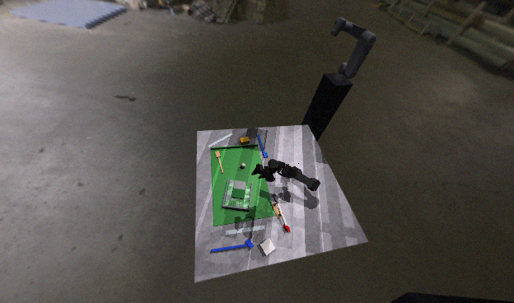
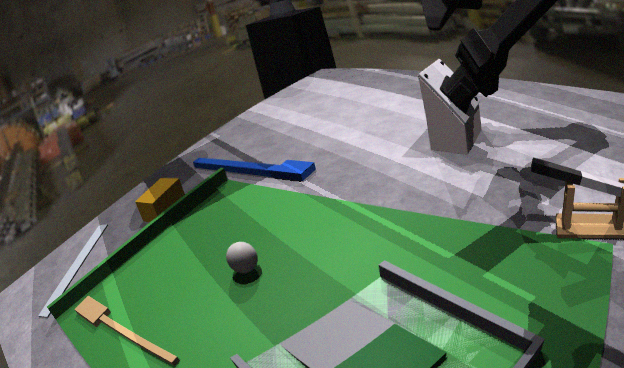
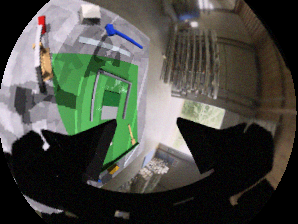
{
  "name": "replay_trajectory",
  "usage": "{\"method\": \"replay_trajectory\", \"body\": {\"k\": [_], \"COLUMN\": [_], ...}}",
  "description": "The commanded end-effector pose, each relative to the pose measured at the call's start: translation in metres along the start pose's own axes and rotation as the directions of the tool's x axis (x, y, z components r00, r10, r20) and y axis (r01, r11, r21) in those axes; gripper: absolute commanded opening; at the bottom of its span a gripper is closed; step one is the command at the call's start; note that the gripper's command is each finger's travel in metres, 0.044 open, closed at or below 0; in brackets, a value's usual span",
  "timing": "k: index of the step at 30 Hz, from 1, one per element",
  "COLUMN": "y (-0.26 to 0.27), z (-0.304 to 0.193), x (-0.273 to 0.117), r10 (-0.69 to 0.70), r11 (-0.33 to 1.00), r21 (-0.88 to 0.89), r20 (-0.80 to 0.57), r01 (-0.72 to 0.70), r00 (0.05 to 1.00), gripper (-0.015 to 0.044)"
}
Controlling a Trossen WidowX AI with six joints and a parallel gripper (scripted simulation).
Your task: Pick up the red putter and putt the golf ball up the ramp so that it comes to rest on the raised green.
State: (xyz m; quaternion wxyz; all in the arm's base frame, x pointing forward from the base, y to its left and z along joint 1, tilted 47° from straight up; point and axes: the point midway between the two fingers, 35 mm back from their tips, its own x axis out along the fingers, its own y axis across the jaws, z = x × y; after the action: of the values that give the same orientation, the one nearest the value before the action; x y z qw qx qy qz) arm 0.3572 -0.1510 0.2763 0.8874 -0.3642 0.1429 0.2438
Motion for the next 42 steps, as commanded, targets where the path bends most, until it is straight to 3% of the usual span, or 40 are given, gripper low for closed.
{"method": "replay_trajectory", "body": {"k": [1,7,15,42], "y": [0.067,0.144,0.229,0.266], "z": [0.029,0.050,0.083,0.091], "x": [0.025,0.027,0.002,0.030], "r10": [0.246,0.500,0.766,0.773], "r11": [0.969,0.865,0.642,0.633], "r21": [-0.030,-0.083,-0.172,-0.177], "r20": [0.030,0.054,0.083,0.087], "r01": [-0.245,-0.496,-0.748,-0.754], "r00": [0.969,0.864,0.638,0.629], "gripper": [0.0440,0.0440,0.0440,0.0440]}}
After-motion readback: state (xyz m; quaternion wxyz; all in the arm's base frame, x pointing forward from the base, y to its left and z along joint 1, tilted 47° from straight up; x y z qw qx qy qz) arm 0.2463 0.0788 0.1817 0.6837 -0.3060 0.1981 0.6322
